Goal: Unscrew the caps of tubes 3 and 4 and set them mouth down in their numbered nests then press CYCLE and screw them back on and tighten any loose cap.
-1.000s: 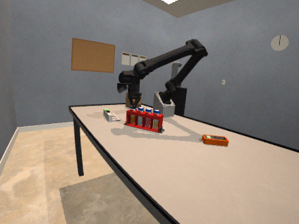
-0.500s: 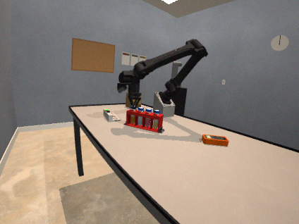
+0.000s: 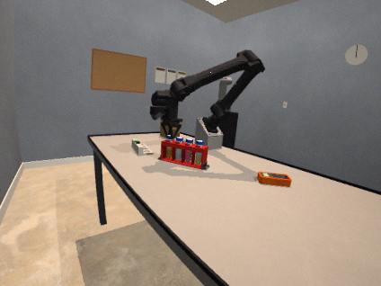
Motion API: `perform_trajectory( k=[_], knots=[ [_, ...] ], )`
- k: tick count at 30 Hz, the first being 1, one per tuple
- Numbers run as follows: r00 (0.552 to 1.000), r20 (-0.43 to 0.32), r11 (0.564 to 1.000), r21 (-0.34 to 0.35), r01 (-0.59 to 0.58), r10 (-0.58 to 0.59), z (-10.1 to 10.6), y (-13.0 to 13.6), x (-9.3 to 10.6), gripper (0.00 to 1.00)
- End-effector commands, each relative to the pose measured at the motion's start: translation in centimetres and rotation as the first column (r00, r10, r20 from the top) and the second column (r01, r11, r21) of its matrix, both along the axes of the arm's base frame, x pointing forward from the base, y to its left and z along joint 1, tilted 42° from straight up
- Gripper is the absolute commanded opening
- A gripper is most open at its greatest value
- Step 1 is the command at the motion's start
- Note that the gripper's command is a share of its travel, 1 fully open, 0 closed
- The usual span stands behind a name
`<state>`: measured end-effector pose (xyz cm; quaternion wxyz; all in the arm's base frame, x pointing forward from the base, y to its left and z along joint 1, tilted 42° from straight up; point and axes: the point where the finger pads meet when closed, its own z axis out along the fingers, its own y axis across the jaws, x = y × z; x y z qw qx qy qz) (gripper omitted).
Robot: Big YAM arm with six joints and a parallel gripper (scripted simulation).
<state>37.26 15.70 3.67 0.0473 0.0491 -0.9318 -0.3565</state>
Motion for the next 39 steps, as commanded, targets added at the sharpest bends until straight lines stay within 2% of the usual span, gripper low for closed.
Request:
perform_trajectory(
  k=[1,6,15,16,28,29,31,39],
  knots=[
    [0.978,0.145,0.988,0.015,-0.155,0.151,0.28,0.22,0.43,0.49],
    [0.920,0.272,0.956,0.008,-0.295,0.282,0.50,0.46,0.65,0.49],
    [0.926,0.269,0.961,0.008,-0.276,0.264,0.64,0.06,0.92,0.49],
    [0.926,0.269,0.961,0.008,-0.276,0.264,0.64,0.06,0.92,0.00],
    [0.926,0.269,0.961,0.008,-0.276,0.264,0.64,0.07,0.92,0.00],
    [0.938,0.242,0.967,0.011,-0.256,0.246,0.84,0.59,1.05,0.00],
    [0.938,0.242,0.967,0.011,-0.256,0.246,0.84,0.59,1.05,0.00],
    [0.996,0.066,0.998,0.009,-0.061,0.060,0.64,0.68,1.00,0.00]
  ],
)
